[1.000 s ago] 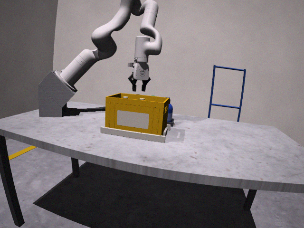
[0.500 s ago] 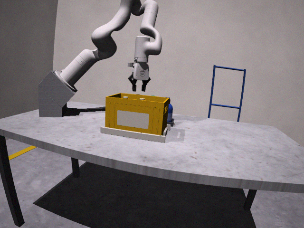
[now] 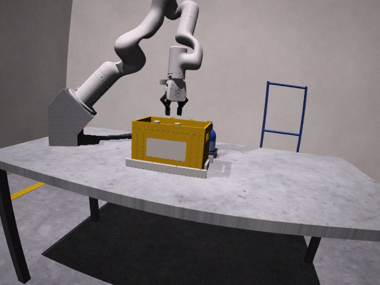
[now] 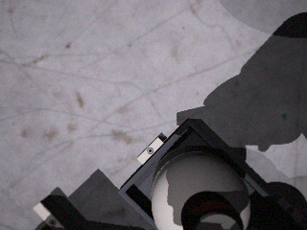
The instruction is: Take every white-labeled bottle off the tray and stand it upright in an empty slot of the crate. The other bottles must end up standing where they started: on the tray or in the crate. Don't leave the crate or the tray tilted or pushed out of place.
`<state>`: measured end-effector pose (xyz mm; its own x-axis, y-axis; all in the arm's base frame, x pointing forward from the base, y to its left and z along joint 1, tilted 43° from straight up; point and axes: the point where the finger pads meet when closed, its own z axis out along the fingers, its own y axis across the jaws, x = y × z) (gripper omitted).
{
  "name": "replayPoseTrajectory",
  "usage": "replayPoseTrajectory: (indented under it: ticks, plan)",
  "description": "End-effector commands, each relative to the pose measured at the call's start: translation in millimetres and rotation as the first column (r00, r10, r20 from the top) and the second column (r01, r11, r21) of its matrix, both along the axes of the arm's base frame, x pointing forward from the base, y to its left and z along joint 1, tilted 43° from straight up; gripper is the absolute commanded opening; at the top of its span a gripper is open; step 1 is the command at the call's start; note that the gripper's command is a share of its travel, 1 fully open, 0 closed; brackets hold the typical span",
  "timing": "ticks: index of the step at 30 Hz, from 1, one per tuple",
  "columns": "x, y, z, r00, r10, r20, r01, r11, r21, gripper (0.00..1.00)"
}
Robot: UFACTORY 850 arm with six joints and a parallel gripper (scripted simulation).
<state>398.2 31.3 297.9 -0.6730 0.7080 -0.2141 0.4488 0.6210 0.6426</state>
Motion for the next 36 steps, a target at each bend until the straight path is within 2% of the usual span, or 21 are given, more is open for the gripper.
replayPoseTrajectory:
  ticks: [1, 36]
  plan:
    - [2.2, 0.9, -1.8, 1.0, 0.0, 0.002, 0.0, 1.0, 0.0, 0.66]
    - [20.9, 11.6, -25.2, 1.0, 0.0, 0.002, 0.0, 1.0, 0.0, 0.66]
